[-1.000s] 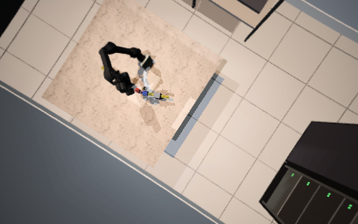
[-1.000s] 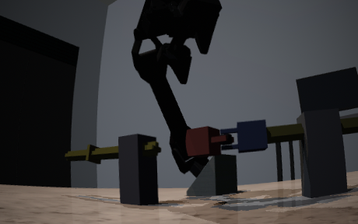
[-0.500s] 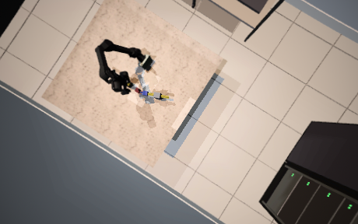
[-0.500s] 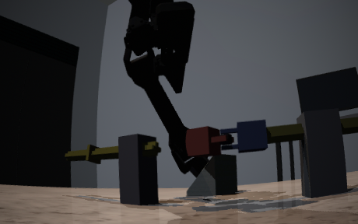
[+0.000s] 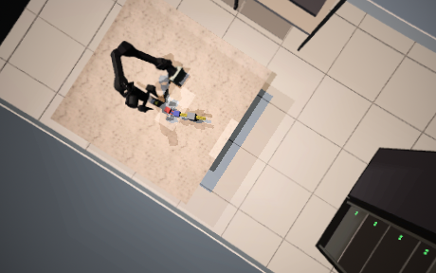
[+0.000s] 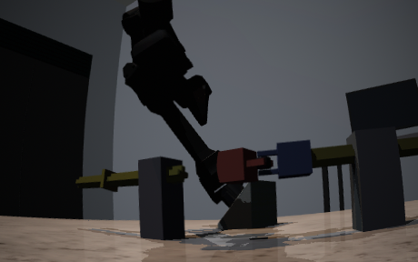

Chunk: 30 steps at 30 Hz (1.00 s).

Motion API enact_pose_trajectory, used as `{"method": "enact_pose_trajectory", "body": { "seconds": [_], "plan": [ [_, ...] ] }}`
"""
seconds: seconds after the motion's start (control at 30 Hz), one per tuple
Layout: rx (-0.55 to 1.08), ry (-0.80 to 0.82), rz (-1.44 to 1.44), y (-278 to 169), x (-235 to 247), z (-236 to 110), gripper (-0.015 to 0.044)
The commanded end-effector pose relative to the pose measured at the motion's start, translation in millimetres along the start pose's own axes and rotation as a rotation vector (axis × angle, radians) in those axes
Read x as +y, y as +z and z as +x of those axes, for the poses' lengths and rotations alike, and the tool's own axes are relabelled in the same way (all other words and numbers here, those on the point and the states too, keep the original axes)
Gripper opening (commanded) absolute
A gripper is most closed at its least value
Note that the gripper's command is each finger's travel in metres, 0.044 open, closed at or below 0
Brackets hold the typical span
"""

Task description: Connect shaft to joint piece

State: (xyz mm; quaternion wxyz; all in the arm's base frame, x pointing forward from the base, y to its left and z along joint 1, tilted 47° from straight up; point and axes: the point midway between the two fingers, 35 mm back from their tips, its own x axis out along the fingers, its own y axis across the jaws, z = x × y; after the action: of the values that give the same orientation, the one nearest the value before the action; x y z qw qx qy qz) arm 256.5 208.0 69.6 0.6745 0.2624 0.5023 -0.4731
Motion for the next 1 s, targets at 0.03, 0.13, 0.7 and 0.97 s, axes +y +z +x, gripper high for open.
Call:
{"method": "enact_pose_trajectory", "body": {
  "seconds": [0.03, 0.13, 0.7, 0.97],
  "plan": [
    [0.064, 0.012, 0.172, 14.4, -6.9, 2.7, 0.044],
    [0.095, 0.018, 0.259, 21.8, -10.4, 4.7, 0.044],
    [0.081, 0.073, 0.196, 101.7, -12.7, -28.7, 0.044],
    [0.0, 0.122, 0.079, 211.8, -57.5, -74.1, 0.044]
  ]
}}
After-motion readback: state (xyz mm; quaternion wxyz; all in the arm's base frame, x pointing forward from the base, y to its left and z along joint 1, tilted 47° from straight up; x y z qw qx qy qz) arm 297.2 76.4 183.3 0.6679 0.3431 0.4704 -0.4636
